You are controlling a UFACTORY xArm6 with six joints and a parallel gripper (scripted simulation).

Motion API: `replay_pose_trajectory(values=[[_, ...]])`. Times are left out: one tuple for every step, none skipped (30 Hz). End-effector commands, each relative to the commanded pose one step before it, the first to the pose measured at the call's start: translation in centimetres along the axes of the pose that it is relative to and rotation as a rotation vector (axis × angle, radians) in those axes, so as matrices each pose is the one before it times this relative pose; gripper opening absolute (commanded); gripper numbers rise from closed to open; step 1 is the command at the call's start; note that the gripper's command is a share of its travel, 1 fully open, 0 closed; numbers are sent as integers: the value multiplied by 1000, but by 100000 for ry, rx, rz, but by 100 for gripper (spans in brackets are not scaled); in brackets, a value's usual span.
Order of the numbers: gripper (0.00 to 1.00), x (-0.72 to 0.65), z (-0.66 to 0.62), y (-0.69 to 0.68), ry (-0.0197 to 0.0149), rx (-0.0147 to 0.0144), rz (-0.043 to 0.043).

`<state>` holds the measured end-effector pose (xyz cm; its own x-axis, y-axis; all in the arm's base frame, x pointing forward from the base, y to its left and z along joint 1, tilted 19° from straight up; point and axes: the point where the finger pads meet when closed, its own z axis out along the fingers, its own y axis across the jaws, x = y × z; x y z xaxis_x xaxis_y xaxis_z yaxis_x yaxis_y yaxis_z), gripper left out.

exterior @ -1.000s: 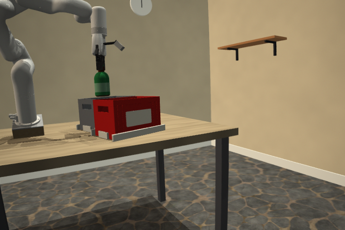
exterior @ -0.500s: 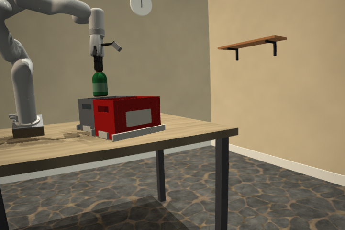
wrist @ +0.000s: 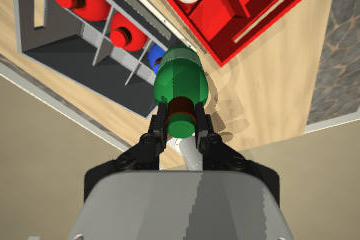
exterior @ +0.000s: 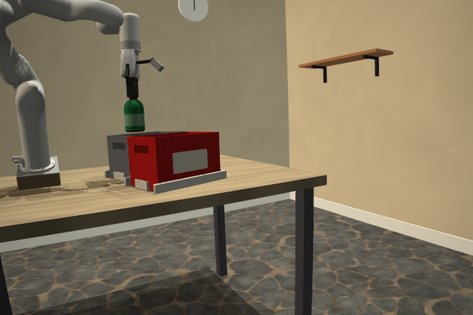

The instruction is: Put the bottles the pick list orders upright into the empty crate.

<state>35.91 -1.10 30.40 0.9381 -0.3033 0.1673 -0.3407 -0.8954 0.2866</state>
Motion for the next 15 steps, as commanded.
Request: replay_pose_trajectory(values=[[0,-509,-160,-775,392,201,94],[0,-125,0,-157,-1,2,0],[0,-125,0,-157,-1,2,0],[0,-125,0,-157,-1,2,0],[0,-125,0,-157,-1,2,0],[0,-125,0,-157,-1,2,0],[0,-125,0,-157,-1,2,0],[0,0,0,0,0,0,0],[0,0,0,0,0,0,0],[0,-125,0,-158,-1,1,0],[0,-125,0,-157,-1,2,0],[0,-125,0,-157,-1,2,0],[0,-125,0,-157,-1,2,0],[0,-125,0,-157,-1,2,0],[0,-125,0,-157,-1,1,0]])
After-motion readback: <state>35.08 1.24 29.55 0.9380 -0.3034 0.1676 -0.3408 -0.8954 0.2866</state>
